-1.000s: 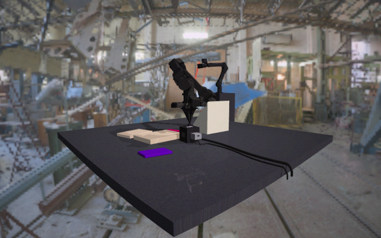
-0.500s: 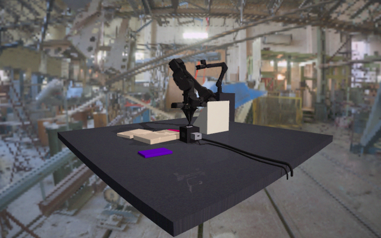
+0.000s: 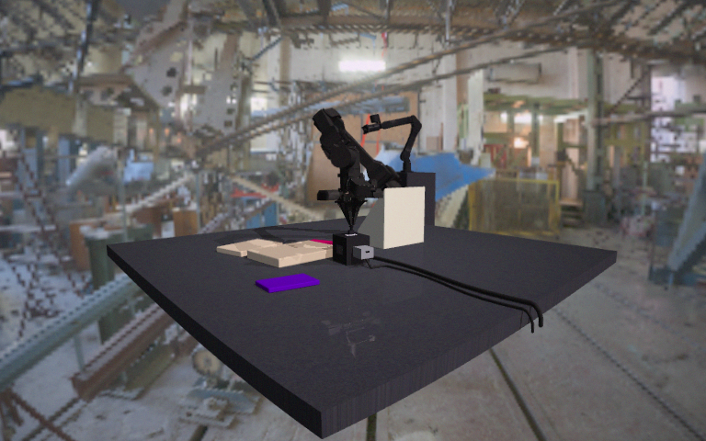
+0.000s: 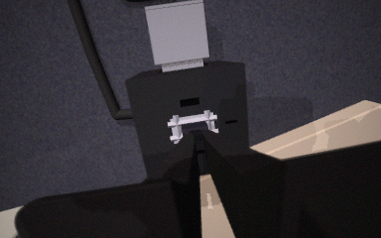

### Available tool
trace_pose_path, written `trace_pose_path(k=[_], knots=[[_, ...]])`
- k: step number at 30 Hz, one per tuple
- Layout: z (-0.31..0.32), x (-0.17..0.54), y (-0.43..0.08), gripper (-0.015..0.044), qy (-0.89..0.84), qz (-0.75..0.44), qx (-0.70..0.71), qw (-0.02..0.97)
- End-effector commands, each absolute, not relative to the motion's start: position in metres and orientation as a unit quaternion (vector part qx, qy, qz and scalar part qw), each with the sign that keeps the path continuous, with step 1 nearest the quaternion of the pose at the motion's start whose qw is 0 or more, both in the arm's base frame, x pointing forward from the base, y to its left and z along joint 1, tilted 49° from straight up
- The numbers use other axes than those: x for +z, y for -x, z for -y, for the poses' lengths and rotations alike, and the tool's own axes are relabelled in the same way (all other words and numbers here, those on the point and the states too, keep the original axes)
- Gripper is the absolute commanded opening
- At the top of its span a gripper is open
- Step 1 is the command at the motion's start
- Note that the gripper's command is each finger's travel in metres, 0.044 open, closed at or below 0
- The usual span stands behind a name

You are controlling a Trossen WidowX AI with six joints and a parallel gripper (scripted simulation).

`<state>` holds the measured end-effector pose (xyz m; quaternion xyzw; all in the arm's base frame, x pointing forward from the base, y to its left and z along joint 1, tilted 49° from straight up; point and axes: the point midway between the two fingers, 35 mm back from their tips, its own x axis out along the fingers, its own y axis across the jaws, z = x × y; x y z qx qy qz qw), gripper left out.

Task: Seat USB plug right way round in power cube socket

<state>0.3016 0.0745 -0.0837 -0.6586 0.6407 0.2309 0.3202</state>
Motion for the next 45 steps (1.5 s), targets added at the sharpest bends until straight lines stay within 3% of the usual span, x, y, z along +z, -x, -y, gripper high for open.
trace_pose_path(k=[1,18,22,45], knots=[[-0.0714,-0.0843,-0.3018,0.0,0.659,-0.642,0.229,0.318],[-0.0714,-0.0843,-0.3018,0.0,0.659,-0.642,0.229,0.318],[-0.0745,-0.0838,-0.3017,0.0095,0.659,-0.64,0.231,0.32],[-0.0783,-0.0805,-0.3015,0.0095,0.659,-0.64,0.231,0.32]])
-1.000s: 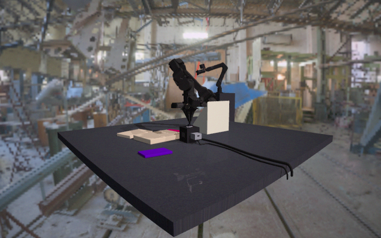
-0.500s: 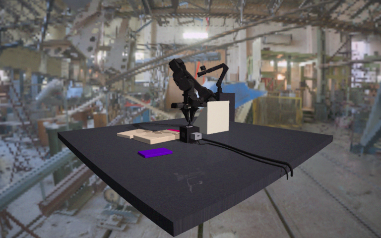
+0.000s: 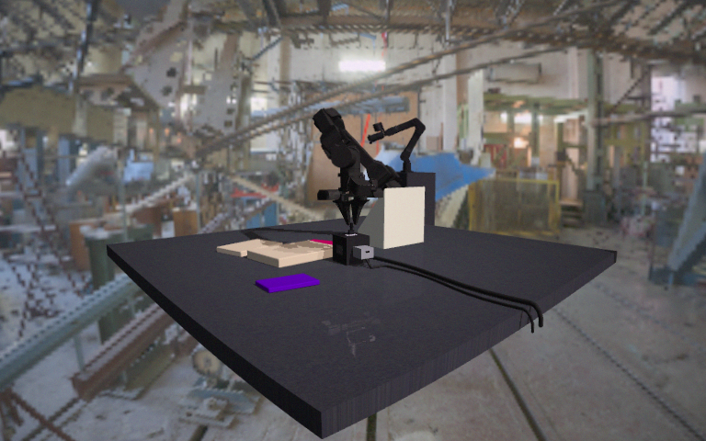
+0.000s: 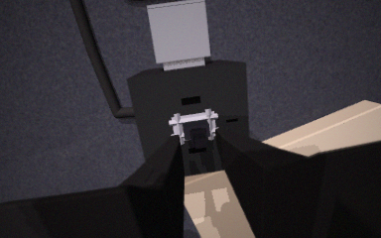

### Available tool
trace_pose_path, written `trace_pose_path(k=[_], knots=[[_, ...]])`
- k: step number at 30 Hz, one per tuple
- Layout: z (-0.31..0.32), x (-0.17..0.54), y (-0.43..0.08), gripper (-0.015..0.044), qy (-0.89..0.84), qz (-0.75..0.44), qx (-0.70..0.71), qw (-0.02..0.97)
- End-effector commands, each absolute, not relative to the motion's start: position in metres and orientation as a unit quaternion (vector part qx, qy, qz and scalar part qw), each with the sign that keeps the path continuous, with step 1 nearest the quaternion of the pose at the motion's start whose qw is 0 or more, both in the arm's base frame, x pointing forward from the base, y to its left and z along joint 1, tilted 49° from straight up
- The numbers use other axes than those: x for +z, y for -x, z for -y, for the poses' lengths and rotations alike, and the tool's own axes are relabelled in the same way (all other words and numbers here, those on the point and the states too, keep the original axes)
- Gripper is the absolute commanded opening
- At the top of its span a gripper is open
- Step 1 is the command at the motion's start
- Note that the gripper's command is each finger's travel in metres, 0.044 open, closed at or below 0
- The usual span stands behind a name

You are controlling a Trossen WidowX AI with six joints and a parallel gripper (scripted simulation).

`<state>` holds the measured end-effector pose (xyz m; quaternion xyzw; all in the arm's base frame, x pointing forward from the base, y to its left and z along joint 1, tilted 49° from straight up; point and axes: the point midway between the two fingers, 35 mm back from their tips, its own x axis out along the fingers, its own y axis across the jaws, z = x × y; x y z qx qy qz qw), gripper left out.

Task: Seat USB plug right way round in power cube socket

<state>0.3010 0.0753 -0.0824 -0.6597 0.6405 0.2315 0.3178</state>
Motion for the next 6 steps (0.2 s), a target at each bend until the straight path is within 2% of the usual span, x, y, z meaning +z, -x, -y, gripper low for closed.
trace_pose_path(k=[1,6], knots=[[-0.079,-0.0798,-0.3014,0.0095,0.659,-0.64,0.231,0.32],[-0.0828,-0.0765,-0.3011,0.0095,0.659,-0.64,0.231,0.32]])
